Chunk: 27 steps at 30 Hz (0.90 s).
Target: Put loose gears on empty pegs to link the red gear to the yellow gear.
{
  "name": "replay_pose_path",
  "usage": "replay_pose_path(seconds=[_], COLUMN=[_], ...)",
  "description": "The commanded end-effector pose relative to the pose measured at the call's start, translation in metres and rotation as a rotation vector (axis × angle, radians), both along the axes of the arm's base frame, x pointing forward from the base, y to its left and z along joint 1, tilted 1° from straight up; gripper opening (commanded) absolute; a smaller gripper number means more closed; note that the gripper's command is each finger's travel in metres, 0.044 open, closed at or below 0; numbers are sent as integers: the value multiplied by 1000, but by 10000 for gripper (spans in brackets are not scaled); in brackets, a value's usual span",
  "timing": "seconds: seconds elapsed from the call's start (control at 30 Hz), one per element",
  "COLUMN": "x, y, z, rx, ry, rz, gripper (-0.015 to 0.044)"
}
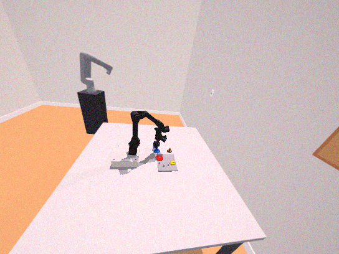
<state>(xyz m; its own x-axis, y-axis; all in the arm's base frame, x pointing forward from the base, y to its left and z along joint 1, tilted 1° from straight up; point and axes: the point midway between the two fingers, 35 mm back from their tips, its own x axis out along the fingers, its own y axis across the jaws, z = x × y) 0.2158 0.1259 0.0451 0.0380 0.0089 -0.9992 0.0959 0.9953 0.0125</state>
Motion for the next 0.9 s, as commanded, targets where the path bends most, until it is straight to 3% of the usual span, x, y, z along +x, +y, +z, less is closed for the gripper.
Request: replay_pose_path(seconds=[0.0,0.87], x=[2,4], y=[2,2], z=[2,-39], rx=[4,4], ry=[1,1], rz=[-12,-12], gripper=[440,440])
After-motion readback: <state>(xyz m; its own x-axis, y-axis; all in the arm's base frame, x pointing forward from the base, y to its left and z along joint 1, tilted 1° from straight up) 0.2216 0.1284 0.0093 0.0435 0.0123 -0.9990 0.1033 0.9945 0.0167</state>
